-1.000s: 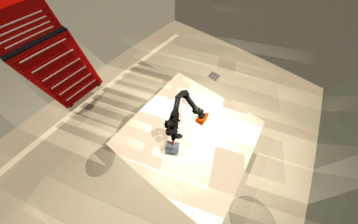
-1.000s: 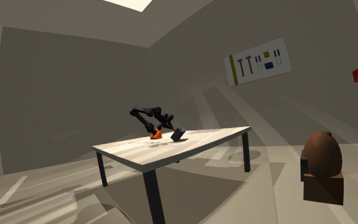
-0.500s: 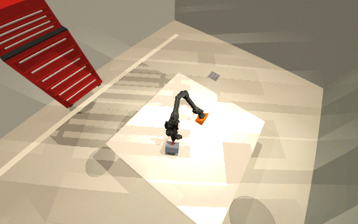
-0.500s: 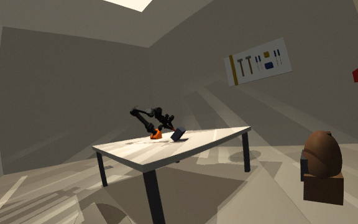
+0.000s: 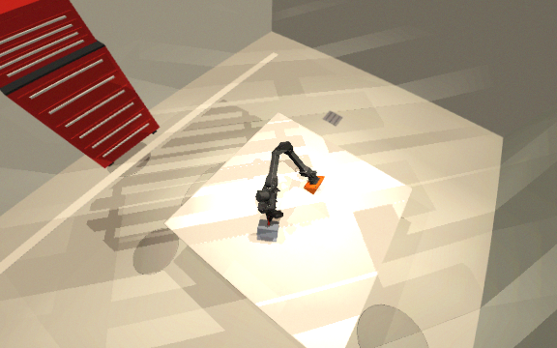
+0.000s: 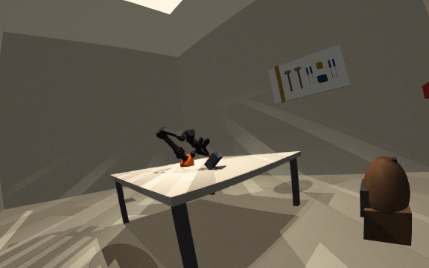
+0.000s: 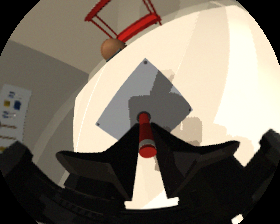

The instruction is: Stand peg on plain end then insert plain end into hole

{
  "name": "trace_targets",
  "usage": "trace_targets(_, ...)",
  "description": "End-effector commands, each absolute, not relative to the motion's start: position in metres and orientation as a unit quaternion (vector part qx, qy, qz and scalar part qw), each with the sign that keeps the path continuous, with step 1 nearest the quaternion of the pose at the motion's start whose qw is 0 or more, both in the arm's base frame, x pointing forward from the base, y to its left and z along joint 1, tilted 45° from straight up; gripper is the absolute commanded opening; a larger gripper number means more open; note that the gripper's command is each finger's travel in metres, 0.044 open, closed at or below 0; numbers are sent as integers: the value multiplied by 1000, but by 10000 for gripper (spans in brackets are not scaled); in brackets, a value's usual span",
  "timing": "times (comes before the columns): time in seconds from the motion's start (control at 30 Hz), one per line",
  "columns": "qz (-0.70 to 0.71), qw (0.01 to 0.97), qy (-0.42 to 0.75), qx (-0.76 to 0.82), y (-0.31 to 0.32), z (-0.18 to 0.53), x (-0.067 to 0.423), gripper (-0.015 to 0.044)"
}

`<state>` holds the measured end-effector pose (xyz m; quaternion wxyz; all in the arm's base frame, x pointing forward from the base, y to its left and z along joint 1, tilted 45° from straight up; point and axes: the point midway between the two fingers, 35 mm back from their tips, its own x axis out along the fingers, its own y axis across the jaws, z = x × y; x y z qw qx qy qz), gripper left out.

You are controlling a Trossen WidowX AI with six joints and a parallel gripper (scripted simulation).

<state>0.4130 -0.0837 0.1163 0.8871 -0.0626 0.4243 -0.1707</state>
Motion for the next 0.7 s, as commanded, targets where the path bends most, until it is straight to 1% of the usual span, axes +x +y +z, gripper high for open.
trace_targets(0.0, -167, 887, 425, -64, -84, 113, 417, 0)
trace_targets(0.67, -171, 887, 425, -63, -87, 109, 419, 0)
